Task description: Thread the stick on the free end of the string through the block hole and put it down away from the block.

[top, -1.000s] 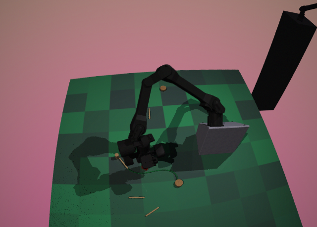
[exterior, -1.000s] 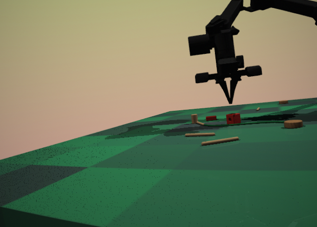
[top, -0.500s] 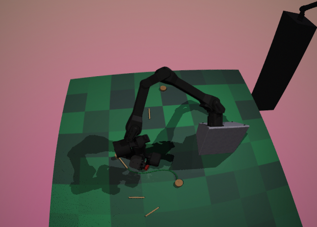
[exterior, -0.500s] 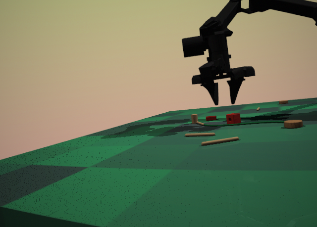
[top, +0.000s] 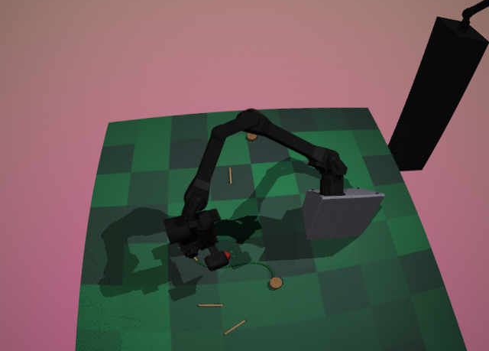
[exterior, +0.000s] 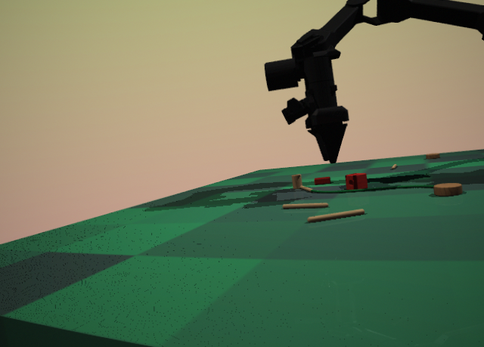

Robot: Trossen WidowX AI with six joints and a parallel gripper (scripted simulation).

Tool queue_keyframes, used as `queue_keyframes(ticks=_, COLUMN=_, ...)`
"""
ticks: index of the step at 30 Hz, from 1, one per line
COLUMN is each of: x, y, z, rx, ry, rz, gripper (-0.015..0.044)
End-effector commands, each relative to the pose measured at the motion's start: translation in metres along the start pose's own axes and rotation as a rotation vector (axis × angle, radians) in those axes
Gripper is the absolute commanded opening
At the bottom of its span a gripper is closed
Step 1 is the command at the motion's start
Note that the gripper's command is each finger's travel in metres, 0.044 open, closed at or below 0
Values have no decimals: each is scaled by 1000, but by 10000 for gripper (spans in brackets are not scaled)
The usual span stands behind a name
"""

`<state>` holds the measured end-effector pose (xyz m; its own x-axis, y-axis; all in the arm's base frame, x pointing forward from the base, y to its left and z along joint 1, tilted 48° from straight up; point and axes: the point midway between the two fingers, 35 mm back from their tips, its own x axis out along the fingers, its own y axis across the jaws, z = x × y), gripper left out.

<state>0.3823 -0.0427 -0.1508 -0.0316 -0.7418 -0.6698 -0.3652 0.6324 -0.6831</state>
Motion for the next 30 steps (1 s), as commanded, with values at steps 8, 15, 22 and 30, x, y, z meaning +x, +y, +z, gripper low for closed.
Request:
queue_keyframes(ticks=8, x=-3, y=-22, z=41, rx=1276, ry=-12, rz=4, gripper=440)
queue_keyframes(ticks=15, x=-3, y=-23, z=42, rx=1362, ry=-12, rz=5, gripper=440)
queue_keyframes(ticks=22, x=-3, y=-23, z=42, rx=1362, ry=-12, rz=5, gripper=440)
queue_keyframes(ticks=30, x=-3, y=-23, z=42, rx=1362, ry=-12, rz=5, gripper=387)
